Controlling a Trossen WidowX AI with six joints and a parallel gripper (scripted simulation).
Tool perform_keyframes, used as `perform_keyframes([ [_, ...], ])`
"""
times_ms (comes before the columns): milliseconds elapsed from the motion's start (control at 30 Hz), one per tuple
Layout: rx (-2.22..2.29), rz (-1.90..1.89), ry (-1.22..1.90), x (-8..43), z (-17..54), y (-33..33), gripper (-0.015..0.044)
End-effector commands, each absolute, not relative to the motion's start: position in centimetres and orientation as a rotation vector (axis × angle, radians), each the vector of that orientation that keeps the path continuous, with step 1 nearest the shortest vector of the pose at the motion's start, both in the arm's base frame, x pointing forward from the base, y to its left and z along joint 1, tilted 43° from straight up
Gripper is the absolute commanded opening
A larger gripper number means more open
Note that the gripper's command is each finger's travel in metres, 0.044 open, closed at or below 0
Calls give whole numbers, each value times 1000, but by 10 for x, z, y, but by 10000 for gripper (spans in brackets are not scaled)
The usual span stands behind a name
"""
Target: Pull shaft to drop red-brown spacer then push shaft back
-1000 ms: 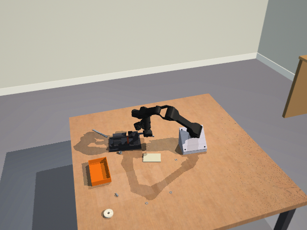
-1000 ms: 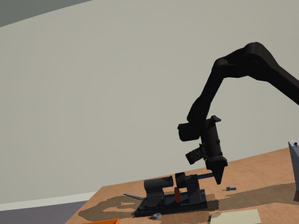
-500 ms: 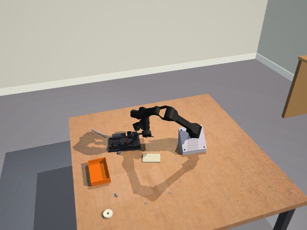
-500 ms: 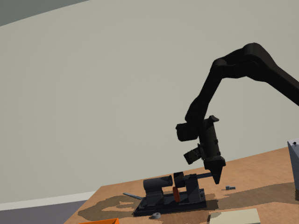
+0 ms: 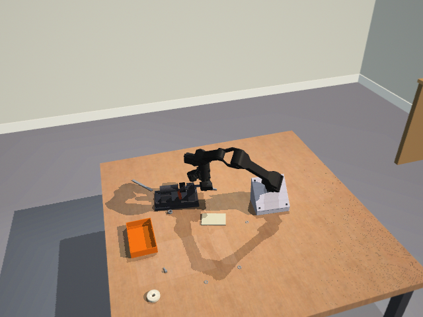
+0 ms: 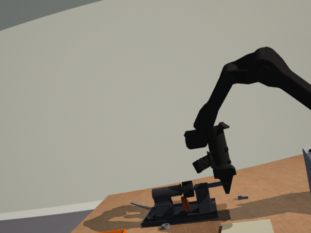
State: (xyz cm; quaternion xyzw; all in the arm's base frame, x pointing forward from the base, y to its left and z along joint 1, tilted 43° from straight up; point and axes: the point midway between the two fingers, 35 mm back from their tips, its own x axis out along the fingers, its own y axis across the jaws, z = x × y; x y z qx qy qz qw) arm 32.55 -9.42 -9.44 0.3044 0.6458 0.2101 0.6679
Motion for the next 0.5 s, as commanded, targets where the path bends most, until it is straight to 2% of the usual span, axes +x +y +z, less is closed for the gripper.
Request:
perform_keyframes([
  [0,682,469,1448,331,-93,-97,0],
  [467,682,469,1448,335,-93,-98,0],
])
